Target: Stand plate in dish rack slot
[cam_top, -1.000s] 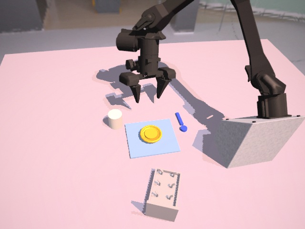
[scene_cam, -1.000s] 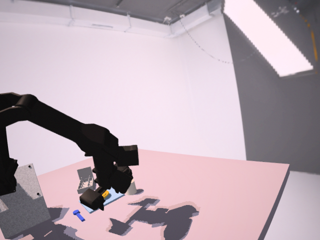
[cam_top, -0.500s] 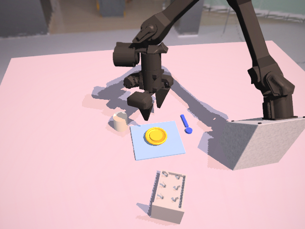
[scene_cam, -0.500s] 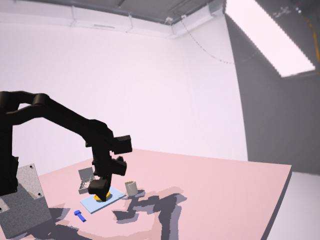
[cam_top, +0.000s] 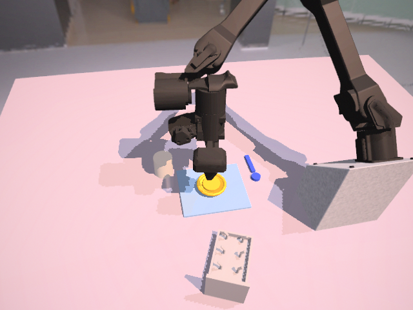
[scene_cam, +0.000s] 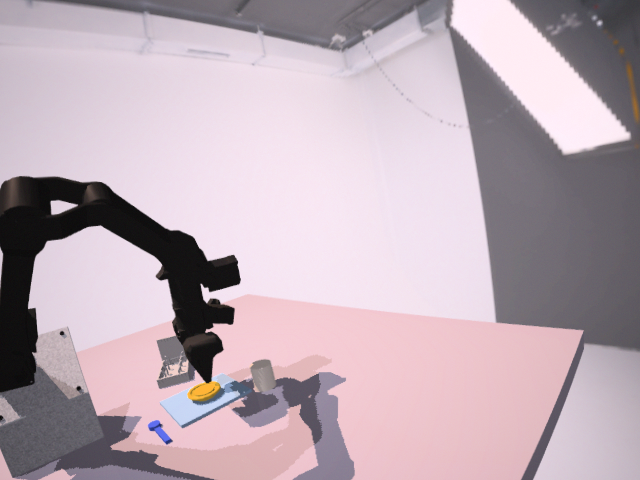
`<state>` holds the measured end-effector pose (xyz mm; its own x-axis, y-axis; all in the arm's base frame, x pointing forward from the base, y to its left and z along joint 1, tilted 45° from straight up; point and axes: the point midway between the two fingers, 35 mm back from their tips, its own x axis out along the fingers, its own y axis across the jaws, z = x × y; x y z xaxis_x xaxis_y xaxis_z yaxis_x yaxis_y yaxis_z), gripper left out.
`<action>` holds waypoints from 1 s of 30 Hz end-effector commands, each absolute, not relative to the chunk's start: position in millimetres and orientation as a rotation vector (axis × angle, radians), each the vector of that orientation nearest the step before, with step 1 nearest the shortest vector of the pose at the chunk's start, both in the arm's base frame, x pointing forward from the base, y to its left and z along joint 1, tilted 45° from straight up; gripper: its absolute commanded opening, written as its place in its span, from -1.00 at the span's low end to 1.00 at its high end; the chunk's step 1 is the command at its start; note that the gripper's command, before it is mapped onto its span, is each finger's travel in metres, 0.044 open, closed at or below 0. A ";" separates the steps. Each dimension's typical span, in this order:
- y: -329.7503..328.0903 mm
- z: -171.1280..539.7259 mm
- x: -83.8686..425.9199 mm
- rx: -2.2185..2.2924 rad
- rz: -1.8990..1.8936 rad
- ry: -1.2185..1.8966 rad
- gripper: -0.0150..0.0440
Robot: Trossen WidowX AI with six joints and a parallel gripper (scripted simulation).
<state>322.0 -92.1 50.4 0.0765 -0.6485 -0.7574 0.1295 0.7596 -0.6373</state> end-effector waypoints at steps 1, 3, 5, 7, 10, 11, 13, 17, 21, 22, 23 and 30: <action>-81.5 42.6 317.7 -0.595 -0.566 1.405 0.86; -75.8 40.0 316.8 -0.660 -0.541 1.411 0.86; -73.8 39.1 316.4 -0.683 -0.532 1.413 0.86; -73.8 39.1 316.4 -0.683 -0.532 1.413 0.86; -74.5 38.2 316.6 -0.683 -0.532 1.413 0.86; -75.4 37.2 316.9 -0.683 -0.532 1.413 0.86; -77.6 34.8 317.4 -0.683 -0.532 1.413 0.86; -82.1 30.1 318.5 -0.683 -0.532 1.413 0.86; -86.6 25.4 319.4 -0.683 -0.532 1.413 0.86; -87.8 24.2 319.6 -0.683 -0.532 1.413 0.86; -88.9 23.1 319.8 -0.683 -0.532 1.413 0.86; -97.0 15.1 320.9 -0.683 -0.532 1.413 0.86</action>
<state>324.1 -93.7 20.5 0.1065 -0.7015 -0.7047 -0.0510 0.7039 -0.7084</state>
